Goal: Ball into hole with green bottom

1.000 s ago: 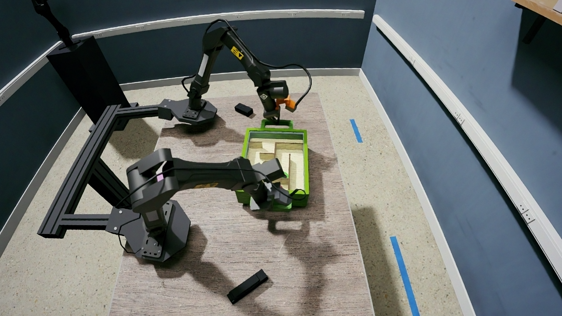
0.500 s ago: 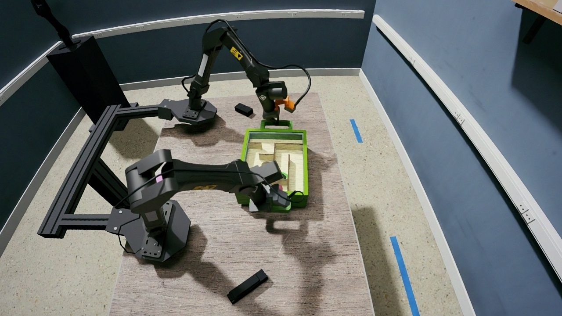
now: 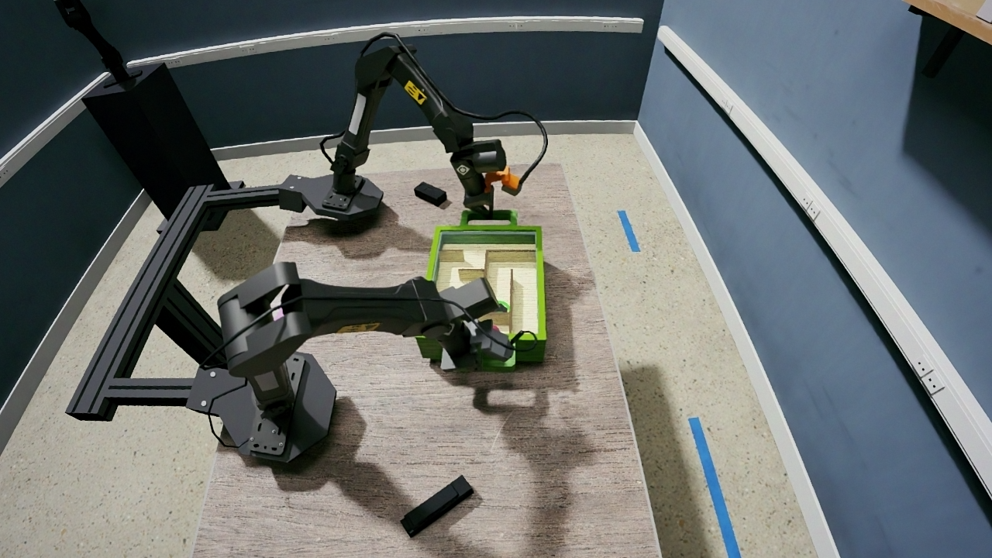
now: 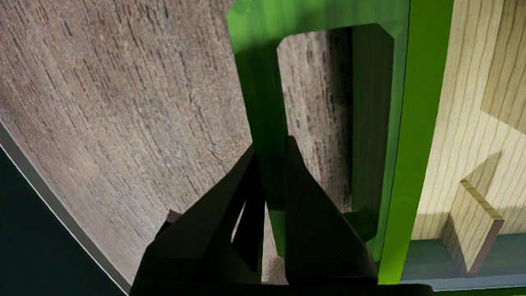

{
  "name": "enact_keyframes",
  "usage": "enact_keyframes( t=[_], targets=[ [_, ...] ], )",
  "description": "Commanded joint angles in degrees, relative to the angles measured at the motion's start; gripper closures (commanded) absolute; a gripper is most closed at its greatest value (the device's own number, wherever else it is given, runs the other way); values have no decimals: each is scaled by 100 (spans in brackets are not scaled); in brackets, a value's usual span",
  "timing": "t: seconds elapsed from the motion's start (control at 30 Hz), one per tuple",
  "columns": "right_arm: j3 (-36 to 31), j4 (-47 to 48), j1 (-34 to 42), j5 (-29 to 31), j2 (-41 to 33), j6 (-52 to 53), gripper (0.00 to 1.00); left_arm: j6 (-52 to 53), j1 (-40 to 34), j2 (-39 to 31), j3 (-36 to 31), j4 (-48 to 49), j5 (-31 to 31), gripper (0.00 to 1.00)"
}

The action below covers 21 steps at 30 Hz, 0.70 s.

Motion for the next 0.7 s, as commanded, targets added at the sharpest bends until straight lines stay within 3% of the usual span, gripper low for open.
enact_keyframes(
  t=[0.0, 0.03, 0.07, 0.1, 0.13, 0.17, 0.2, 0.3, 0.4, 0.43, 0.47, 0.5, 0.67],
  targets=[
    [405, -357, 167, 354, -66, 83, 100, 141, 104, 54, 345, 315, 277, 100],
    [499, -525, 193, 380, 40, 115, 100, 144, 139, 60, 347, 269, 362, 100],
    [465, -107, -71, -89, -37, -80, 100, -57, -85, 68, 456, -199, -48, 100],
    [424, 93, -117, -136, -132, -129, 100, -89, -118, -2, 499, -254, -142, 100],
    [566, -461, -18, 48, 122, 20, 100, -24, -102, 33, 570, -316, 137, 100],
    [537, -146, -153, -255, 13, -116, 100, -118, -131, 27, 662, -529, -151, 100],
    [329, 335, -95, -159, -183, -177, 100, -72, -178, -104, 569, -141, -292, 100],
    [541, -199, -126, -230, -91, -48, 100, -83, -182, -43, 787, -593, -164, 100],
    [380, 150, -40, -111, -170, -115, 100, -50, -210, -105, 696, -291, -220, 100],
    [19, 543, -85, -107, -160, -175, 100, -75, -260, -130, 574, -52, -383, 100],
    [353, -72, -22, -111, -84, -14, 100, -68, -217, -66, 783, -493, -127, 100],
    [35, 341, 37, 101, -184, -26, 100, 19, -220, -150, 231, 173, -162, 100],
    [-207, 663, 112, 242, -326, -95, 100, 85, -231, -291, -135, 590, -207, 100]
  ],
)
